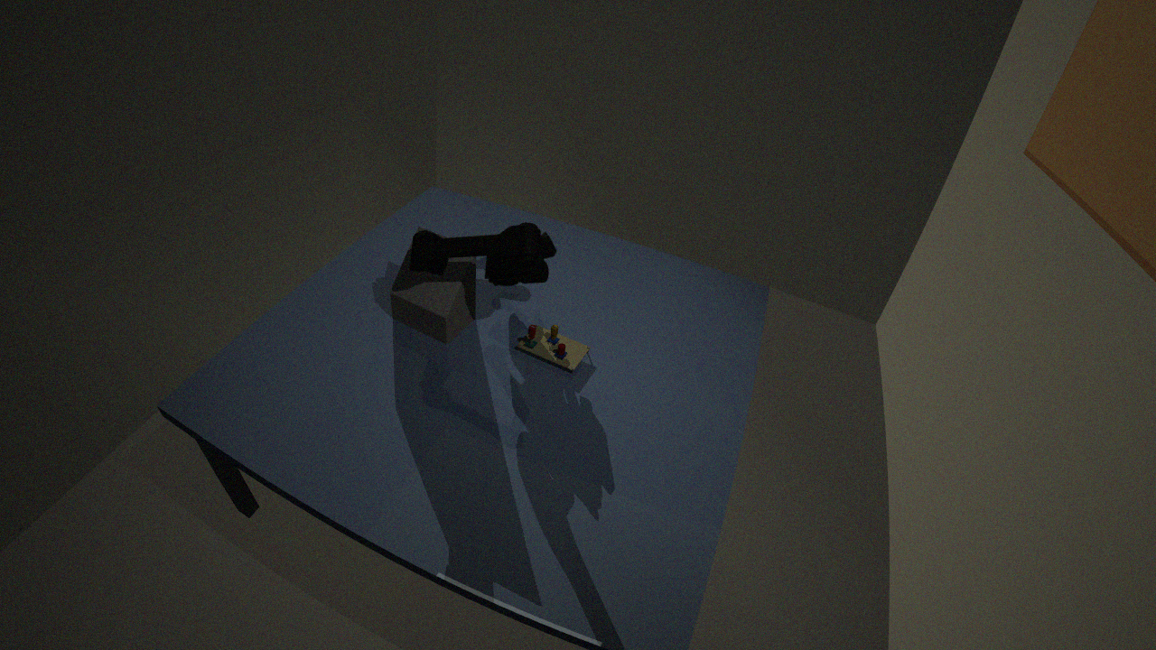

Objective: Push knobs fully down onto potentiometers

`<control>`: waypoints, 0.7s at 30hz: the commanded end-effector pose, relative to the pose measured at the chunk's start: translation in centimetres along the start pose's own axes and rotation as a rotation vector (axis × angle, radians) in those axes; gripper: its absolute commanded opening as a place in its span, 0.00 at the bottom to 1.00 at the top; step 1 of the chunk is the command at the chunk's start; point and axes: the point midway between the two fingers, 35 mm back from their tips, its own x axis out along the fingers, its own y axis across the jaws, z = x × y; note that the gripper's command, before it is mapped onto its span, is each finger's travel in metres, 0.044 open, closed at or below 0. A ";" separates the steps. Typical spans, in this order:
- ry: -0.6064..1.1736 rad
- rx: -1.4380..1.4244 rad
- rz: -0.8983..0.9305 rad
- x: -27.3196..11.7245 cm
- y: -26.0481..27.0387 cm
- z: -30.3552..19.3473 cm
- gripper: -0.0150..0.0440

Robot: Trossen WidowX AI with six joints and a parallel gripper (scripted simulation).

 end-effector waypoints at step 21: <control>0.456 0.476 0.107 -2.7 -3.9 -5.8 0.25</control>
